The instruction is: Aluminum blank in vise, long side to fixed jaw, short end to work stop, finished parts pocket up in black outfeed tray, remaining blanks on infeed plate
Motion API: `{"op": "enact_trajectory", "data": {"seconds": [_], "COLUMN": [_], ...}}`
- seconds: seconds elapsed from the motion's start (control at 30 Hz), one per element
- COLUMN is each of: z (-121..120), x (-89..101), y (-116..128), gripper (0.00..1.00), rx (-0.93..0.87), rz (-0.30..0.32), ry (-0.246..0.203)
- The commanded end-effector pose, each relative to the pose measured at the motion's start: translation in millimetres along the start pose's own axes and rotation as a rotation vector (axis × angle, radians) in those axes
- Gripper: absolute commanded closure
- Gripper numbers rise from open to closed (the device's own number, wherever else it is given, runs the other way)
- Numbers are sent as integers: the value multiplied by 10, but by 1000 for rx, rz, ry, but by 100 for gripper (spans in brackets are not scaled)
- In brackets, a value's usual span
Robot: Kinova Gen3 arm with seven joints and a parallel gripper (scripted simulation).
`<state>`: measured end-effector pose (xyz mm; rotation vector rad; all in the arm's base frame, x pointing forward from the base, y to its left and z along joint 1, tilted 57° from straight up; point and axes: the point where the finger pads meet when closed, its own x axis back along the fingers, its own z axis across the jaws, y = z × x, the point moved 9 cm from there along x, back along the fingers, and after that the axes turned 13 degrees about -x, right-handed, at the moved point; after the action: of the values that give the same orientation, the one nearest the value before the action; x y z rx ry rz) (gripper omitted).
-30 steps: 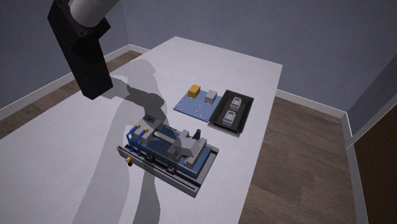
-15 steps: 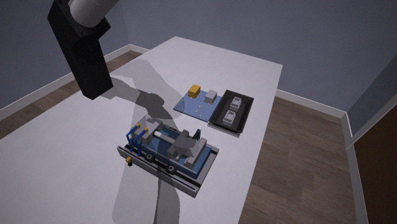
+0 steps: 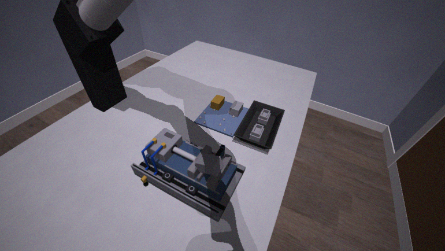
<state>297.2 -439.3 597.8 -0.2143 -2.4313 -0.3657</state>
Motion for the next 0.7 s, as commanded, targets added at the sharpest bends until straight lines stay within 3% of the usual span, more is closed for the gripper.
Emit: {"op": "enact_trajectory", "data": {"seconds": [0.0, 0.17, 0.57, 0.6, 0.67], "z": [-75, -114, -116, -118, -118], "x": [96, 107, 108, 108, 108], "y": [404, 897, 928, 1110, 1110], "gripper": [0, 0, 0, 0, 0], "rx": [18, 32, 33, 37, 37], "rz": [6, -6, -7, -11, -11], "ry": [1, 7, 7, 9, 9]}}
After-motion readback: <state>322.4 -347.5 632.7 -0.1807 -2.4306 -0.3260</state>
